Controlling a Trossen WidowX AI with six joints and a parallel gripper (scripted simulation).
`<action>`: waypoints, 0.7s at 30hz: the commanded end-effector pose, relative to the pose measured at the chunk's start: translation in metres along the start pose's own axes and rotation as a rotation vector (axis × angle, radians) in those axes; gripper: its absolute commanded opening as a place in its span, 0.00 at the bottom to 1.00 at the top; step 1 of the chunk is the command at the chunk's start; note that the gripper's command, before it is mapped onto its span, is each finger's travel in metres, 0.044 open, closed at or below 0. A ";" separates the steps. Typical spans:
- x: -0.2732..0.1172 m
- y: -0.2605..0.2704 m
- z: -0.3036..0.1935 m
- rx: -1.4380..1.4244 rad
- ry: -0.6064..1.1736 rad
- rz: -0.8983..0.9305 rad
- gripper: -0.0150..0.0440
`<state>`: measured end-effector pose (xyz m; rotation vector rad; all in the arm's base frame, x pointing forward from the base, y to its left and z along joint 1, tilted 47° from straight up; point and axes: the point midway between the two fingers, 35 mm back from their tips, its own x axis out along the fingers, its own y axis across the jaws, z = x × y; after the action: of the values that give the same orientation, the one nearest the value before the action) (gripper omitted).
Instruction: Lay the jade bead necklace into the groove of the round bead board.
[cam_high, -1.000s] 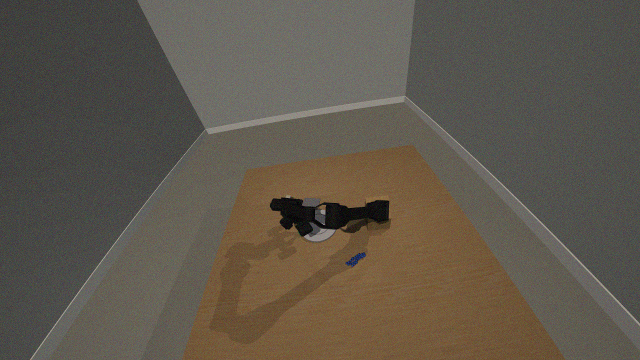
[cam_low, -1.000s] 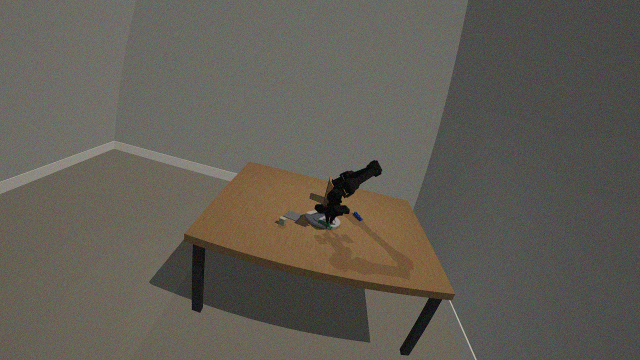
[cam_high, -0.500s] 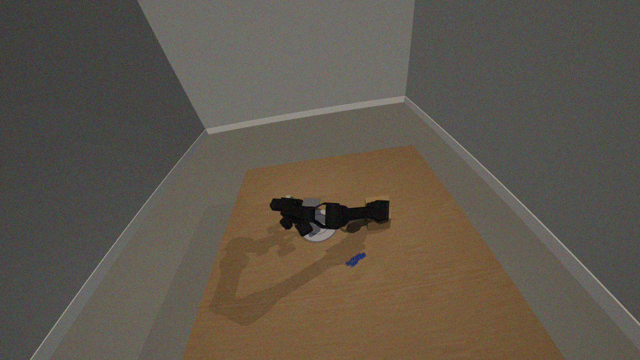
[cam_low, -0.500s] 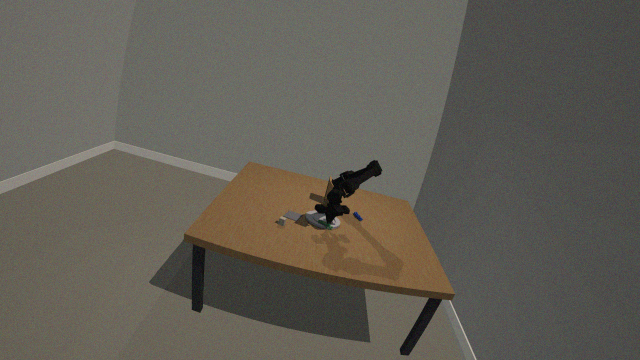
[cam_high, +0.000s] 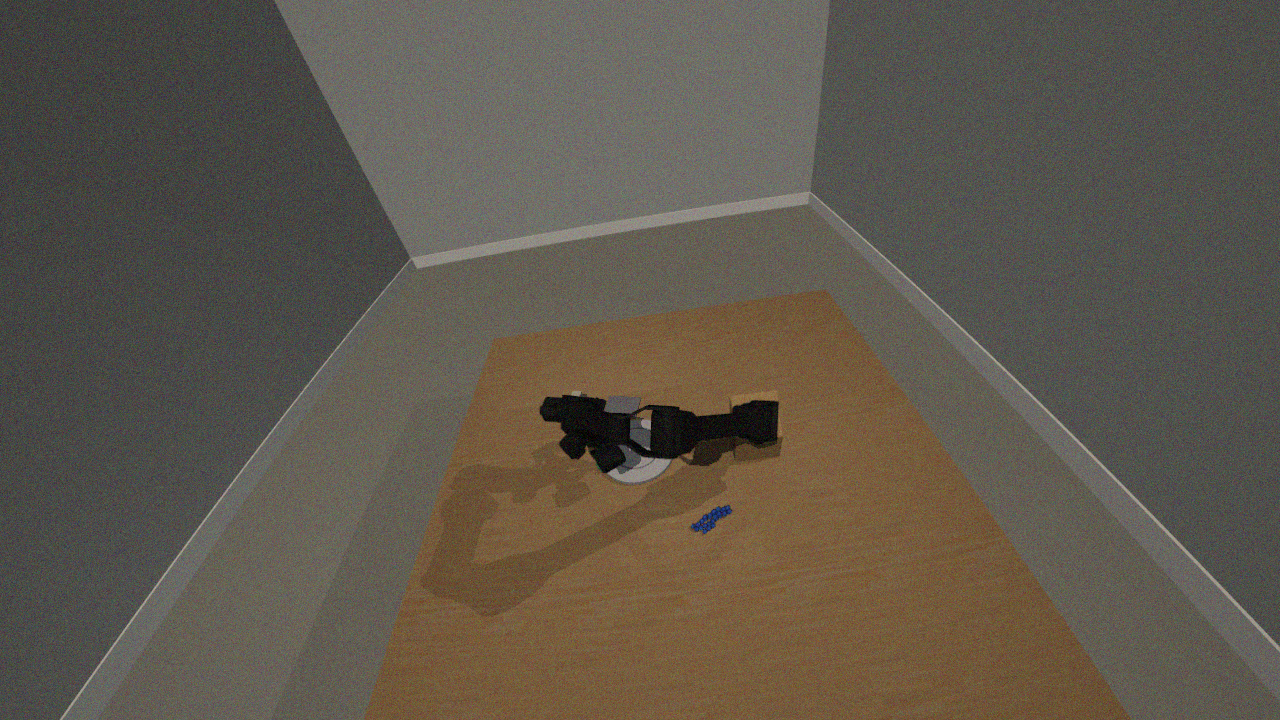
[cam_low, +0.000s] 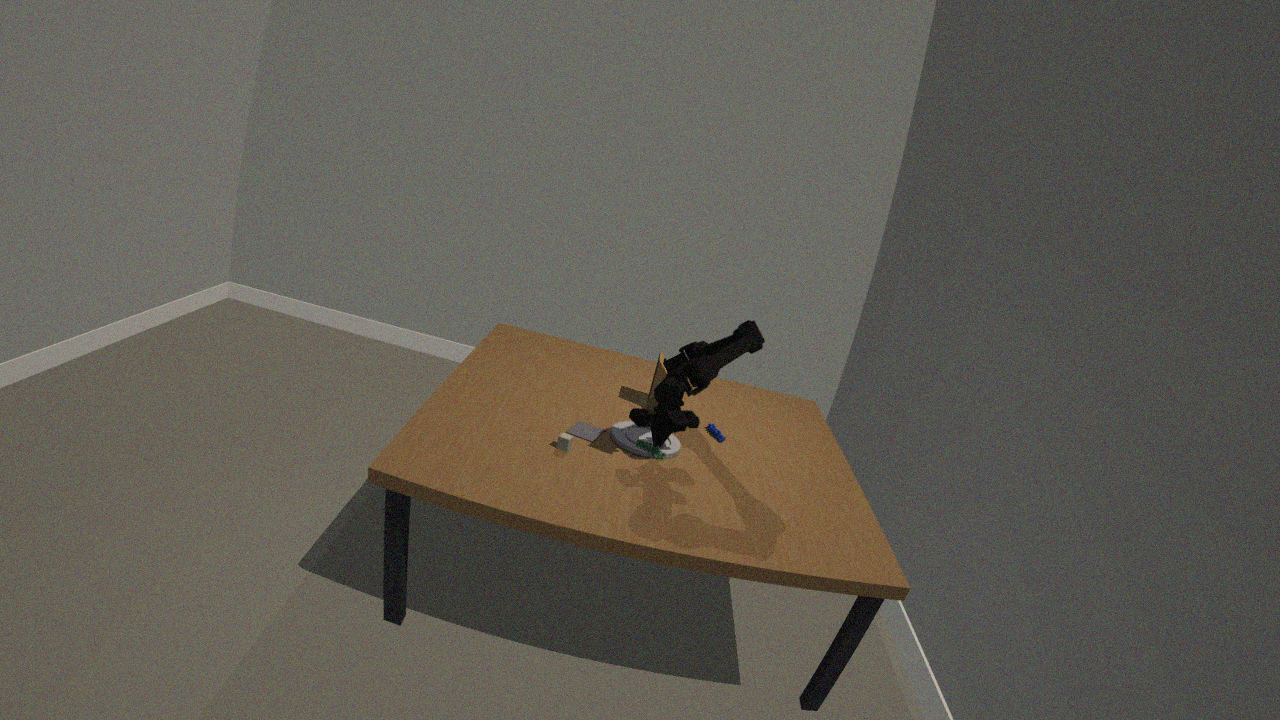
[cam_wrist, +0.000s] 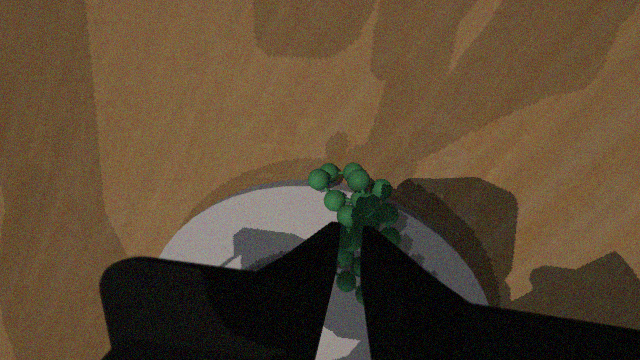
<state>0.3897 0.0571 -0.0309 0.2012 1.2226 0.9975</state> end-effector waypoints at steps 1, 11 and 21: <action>0.000 0.000 0.000 -0.001 0.000 0.000 0.25; 0.000 0.000 0.000 -0.001 0.000 0.000 0.25; -0.025 -0.001 -0.001 0.007 -0.002 0.002 0.25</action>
<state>0.3873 0.0455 -0.0229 0.2177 1.2348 0.9984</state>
